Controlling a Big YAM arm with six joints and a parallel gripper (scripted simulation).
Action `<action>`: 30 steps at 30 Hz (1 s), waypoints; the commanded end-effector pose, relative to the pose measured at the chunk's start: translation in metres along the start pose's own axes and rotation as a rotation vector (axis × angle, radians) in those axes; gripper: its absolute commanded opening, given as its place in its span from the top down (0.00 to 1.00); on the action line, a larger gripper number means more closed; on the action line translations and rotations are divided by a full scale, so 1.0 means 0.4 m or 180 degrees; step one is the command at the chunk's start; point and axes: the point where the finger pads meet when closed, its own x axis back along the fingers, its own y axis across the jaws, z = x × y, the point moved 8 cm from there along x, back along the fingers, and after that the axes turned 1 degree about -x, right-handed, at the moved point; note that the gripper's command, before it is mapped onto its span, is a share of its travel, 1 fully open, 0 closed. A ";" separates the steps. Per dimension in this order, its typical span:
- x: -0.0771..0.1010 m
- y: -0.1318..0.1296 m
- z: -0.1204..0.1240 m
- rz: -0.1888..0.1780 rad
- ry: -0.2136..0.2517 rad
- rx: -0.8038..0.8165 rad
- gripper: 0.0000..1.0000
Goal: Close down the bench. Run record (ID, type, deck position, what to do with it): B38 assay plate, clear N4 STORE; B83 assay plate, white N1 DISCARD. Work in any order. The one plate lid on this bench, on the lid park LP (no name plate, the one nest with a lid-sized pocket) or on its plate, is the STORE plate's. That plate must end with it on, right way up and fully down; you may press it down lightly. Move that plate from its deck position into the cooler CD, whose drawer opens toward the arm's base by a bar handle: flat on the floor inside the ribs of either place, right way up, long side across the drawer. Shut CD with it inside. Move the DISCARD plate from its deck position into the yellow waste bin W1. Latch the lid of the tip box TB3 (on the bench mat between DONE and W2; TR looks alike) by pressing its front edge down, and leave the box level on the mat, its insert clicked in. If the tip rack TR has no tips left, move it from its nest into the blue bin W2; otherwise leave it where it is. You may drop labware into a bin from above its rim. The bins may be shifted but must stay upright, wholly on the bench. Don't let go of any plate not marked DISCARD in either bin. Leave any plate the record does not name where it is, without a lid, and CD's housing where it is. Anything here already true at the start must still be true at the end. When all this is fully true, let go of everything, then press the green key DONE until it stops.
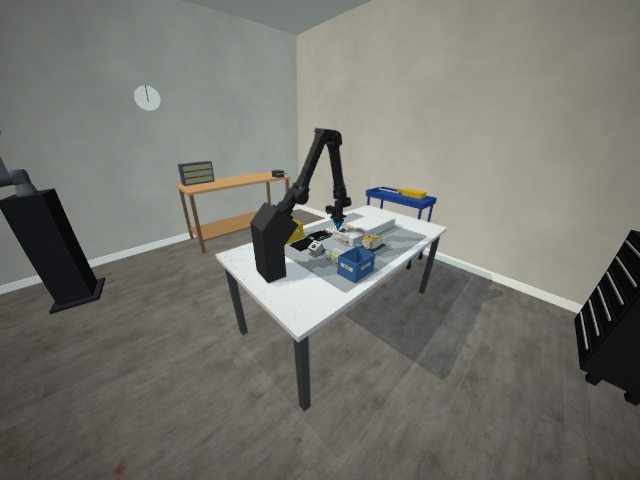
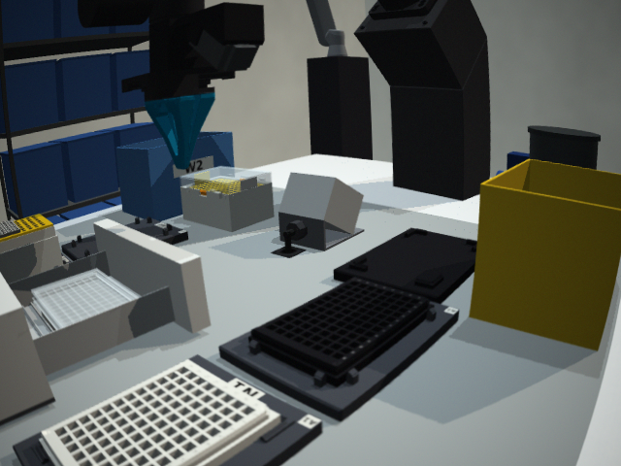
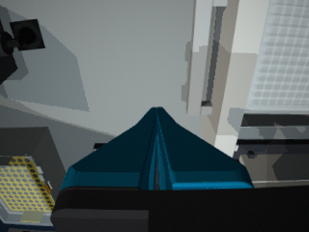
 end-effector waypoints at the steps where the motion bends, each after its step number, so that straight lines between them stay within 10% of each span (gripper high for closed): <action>1: 0.012 0.009 0.011 0.0097 0.0001 0.0005 1.00; 30: 0.007 0.002 0.001 0.0065 -0.0013 0.0000 1.00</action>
